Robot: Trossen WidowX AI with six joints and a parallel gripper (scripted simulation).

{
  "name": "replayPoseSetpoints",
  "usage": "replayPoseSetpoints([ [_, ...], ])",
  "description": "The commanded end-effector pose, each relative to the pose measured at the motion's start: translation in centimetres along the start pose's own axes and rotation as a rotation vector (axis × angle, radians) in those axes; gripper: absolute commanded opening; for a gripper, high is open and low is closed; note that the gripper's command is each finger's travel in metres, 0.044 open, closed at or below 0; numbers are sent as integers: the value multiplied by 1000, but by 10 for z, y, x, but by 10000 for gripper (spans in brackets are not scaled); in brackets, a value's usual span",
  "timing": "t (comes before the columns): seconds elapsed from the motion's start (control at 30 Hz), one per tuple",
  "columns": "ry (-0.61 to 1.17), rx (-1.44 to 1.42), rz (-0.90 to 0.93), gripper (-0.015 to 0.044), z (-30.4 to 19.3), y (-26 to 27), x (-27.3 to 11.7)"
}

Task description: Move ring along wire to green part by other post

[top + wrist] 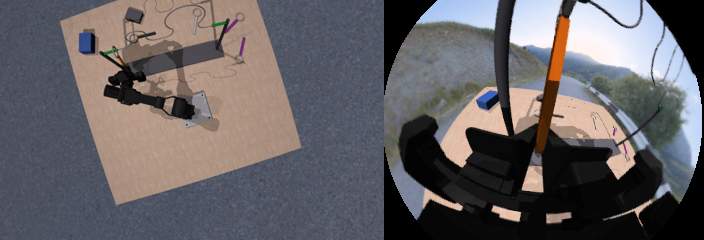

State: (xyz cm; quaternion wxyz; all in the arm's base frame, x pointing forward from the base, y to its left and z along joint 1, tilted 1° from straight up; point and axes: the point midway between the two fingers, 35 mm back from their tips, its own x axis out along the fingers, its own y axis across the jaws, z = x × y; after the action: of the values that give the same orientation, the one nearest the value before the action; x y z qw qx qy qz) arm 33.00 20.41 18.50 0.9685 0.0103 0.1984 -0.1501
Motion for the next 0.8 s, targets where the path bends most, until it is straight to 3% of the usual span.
replayPoseSetpoints([
  [0.0, -2, 7, -2, -150, 0, 0, 0],
  [0.13, -2, 7, -2, -150, 0, 0, 0],
  [0.53, 1, 1, 0, 160, 0, 0, -2],
  [0.77, 7, 5, -2, 160, -2, 1, -26],
])
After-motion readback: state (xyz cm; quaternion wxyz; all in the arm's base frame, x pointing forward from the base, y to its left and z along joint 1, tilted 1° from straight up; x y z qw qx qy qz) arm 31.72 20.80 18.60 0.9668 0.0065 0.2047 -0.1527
